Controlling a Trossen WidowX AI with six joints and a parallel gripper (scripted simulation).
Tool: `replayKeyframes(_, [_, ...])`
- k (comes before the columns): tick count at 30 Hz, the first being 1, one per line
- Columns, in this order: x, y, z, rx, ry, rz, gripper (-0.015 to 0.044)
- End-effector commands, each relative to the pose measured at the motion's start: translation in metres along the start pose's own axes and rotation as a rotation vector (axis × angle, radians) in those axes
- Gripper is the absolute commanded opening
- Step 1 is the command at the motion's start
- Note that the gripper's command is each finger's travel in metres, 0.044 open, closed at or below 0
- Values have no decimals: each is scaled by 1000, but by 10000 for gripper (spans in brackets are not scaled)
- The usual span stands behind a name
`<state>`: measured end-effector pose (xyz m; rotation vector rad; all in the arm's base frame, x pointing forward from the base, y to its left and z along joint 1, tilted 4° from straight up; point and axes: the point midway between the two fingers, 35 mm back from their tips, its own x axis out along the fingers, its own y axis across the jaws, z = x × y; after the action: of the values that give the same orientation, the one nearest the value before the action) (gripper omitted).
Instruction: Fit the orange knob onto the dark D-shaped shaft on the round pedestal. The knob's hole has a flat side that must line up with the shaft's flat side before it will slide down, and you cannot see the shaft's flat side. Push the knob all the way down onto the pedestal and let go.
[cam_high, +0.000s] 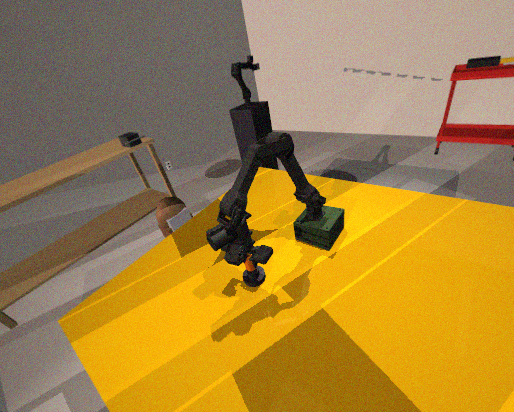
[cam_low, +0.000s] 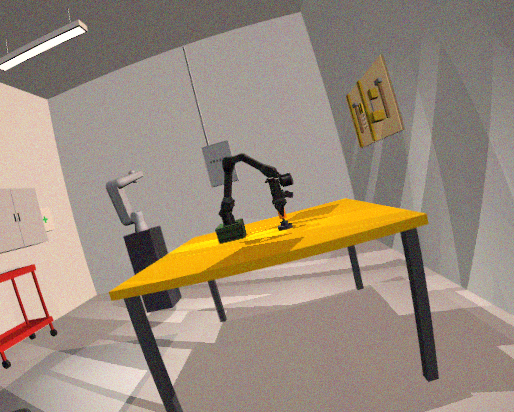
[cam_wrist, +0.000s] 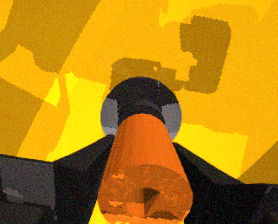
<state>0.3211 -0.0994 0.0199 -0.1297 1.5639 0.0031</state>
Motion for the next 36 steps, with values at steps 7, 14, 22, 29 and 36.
replayKeyframes(7, [-4, 0, 0, -135, 0, -3, 0])
replayKeyframes(14, [0, 0, -1, -216, 0, -3, 0])
replayKeyframes(22, [1, 0, 0, -216, 0, -3, 0])
replayKeyframes(29, [1, 0, 0, -216, 0, -3, 0])
replayKeyframes(36, [1, 0, -1, -216, 0, -3, 0])
